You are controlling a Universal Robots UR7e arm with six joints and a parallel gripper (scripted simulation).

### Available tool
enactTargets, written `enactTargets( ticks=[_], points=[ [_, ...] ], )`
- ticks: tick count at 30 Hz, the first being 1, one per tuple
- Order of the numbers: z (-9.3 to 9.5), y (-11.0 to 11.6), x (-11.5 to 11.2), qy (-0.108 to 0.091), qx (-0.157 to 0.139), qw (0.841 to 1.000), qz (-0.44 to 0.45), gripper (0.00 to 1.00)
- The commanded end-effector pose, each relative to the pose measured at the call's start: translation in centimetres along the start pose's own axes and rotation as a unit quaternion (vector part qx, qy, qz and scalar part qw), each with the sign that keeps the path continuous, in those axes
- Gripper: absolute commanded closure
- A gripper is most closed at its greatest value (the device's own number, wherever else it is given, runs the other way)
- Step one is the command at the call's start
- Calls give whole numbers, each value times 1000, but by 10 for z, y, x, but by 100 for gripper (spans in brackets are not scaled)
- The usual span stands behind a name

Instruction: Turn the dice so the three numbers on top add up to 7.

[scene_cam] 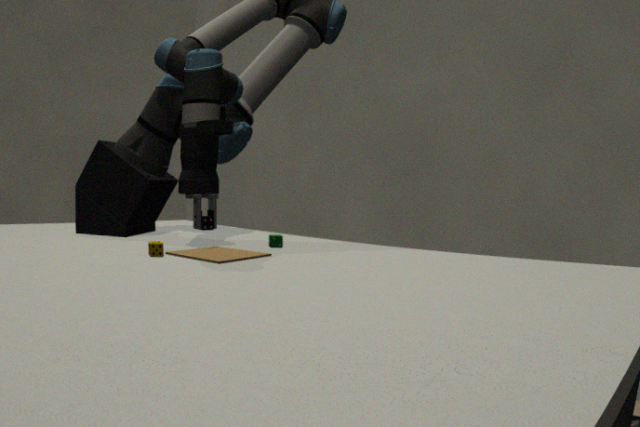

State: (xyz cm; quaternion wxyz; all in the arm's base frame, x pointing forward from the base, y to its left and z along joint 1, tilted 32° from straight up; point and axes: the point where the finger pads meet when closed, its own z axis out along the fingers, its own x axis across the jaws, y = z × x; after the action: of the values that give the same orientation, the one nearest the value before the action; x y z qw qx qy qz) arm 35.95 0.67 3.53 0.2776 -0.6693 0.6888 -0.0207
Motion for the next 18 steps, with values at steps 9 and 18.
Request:
enactTargets(
  ticks=[9,18],
  points=[
    [21,-2,2,3,-1,1000,0,51],
    [30,-2,2,3,-1,1000,0,51]
  ],
)
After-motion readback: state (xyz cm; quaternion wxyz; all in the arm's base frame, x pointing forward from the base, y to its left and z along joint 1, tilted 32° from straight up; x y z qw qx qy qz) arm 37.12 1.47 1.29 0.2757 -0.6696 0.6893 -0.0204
